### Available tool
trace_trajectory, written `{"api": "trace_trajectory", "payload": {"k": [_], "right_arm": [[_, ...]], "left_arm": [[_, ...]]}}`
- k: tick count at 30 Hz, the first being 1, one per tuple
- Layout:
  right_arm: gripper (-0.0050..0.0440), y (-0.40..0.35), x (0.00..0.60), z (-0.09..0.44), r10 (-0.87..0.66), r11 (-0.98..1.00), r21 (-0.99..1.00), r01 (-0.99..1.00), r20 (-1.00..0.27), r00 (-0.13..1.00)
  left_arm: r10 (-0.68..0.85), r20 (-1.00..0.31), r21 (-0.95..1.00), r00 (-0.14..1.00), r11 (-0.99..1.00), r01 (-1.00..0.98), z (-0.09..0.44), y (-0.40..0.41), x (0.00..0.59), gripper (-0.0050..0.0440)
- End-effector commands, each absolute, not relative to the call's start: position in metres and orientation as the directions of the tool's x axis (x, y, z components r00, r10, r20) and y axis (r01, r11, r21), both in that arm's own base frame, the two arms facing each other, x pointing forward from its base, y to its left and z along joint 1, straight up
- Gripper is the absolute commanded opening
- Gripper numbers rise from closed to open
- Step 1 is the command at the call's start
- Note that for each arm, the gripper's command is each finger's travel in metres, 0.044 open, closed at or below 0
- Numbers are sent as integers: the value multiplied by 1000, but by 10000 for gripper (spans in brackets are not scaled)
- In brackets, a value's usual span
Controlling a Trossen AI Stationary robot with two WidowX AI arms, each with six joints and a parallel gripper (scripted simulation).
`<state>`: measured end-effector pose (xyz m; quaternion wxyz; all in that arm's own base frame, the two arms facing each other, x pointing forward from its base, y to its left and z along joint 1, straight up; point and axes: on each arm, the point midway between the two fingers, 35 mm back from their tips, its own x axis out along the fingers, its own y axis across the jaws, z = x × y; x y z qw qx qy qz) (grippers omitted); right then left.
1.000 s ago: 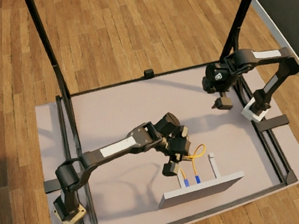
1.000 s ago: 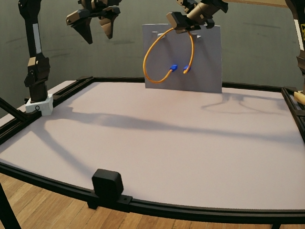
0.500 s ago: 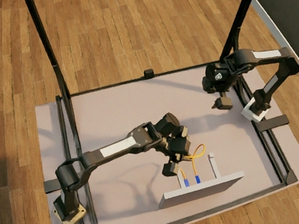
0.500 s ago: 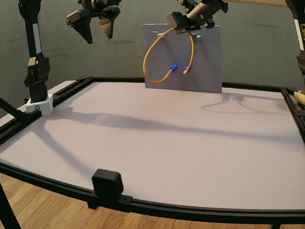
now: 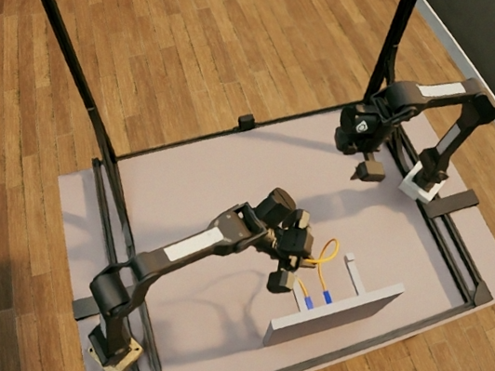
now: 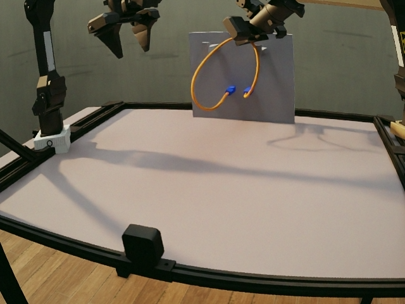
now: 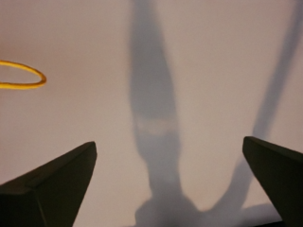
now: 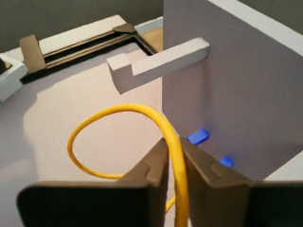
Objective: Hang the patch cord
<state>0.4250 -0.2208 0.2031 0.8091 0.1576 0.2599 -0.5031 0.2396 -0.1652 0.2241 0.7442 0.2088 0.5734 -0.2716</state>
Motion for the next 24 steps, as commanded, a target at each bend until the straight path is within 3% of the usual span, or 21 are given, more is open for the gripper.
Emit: {"api": "trace_trajectory", "payload": {"k": [1, 24], "right_arm": [[25, -220, 419, 221, -739, 445, 21, 895, -557, 380], [25, -215, 402, 223, -739, 445, 20, 895, -557, 380]], "left_arm": [[-176, -961, 2, 213, 766, 642, 231, -164, 238, 440], [-176, -961, 2, 213, 766, 642, 231, -164, 238, 440]]}}
